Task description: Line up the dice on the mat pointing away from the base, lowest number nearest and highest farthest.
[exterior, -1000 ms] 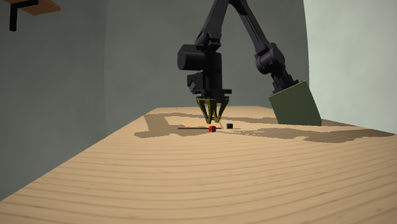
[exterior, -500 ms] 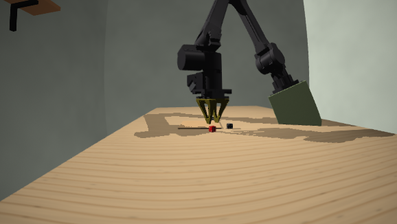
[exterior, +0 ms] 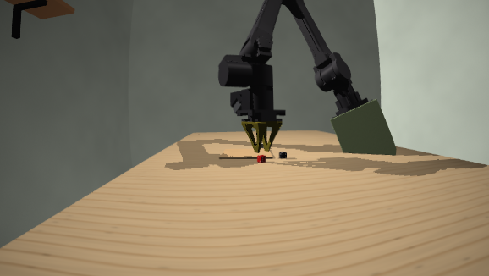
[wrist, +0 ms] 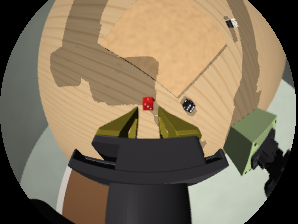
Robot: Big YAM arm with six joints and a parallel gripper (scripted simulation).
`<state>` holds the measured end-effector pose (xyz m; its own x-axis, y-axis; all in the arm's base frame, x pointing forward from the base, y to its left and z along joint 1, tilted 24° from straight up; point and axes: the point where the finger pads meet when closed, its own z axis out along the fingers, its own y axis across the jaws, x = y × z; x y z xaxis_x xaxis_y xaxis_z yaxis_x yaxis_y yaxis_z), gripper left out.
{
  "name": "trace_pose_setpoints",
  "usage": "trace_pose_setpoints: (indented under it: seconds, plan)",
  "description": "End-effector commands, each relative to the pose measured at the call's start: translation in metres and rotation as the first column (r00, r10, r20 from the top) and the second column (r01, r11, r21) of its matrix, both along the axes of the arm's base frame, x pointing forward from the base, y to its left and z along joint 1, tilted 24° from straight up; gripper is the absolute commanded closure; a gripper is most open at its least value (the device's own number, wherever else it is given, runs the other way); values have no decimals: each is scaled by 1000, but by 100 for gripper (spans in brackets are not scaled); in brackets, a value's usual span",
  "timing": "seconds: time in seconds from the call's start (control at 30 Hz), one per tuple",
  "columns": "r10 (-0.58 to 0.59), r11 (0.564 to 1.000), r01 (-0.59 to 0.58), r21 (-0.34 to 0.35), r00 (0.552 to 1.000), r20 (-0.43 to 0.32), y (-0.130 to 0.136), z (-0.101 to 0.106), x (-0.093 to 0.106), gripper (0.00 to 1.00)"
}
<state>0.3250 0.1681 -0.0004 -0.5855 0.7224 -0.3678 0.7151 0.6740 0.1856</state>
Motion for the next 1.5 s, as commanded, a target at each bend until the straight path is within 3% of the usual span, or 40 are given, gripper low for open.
trace_pose_setpoints:
  seconds: [0.0, 1.47]
  plan:
    - [-3, 1000, 3, 16, 1000, 26, 2, 6, 12, 70]
    - [-3, 1000, 3, 19, 1000, 29, 4, 8, 15, 70]
